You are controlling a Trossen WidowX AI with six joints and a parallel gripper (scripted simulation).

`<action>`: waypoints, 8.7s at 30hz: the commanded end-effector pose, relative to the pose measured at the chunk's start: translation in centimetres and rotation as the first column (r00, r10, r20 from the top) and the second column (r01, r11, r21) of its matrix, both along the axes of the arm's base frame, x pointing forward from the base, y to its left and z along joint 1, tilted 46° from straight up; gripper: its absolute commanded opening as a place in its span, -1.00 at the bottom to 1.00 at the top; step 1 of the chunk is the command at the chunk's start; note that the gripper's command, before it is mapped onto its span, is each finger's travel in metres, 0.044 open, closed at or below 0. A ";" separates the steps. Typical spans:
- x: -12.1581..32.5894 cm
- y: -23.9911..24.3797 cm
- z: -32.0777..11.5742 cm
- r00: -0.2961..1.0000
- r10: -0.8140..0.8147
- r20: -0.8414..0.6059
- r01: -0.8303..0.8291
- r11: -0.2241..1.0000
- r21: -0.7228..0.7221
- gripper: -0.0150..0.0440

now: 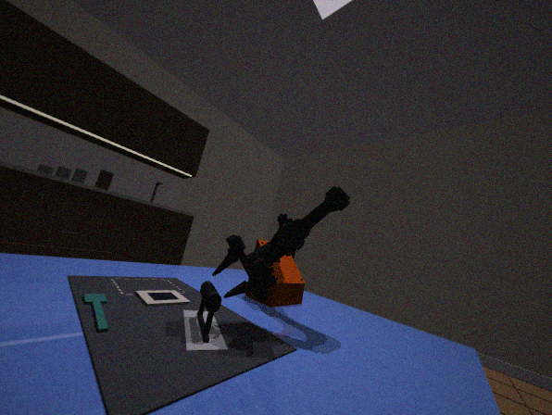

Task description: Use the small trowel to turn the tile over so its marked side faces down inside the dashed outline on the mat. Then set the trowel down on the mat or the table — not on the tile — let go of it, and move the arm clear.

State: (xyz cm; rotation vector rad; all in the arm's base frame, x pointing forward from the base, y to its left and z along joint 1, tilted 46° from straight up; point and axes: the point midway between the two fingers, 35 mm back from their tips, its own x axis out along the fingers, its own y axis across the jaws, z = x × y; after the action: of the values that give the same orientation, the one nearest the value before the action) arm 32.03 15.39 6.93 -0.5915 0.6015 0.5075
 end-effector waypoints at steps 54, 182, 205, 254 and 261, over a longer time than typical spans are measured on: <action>4.1 1.5 -4.1 1.000 -0.011 0.000 0.011 1.000 0.001 -0.19; 6.5 -8.3 -8.8 0.933 0.246 0.264 -0.242 0.969 -0.045 -0.49; 6.4 -14.9 -10.1 0.933 0.247 0.264 -0.242 0.969 -0.049 -0.49; 6.3 -15.1 -6.8 0.933 0.246 0.264 -0.242 0.969 -0.049 -0.49; 6.3 -15.1 -6.8 0.933 0.246 0.264 -0.242 0.969 -0.049 -0.49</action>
State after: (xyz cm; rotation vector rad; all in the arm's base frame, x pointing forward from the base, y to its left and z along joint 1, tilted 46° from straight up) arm 38.28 0.42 0.11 -0.7445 0.2690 0.6538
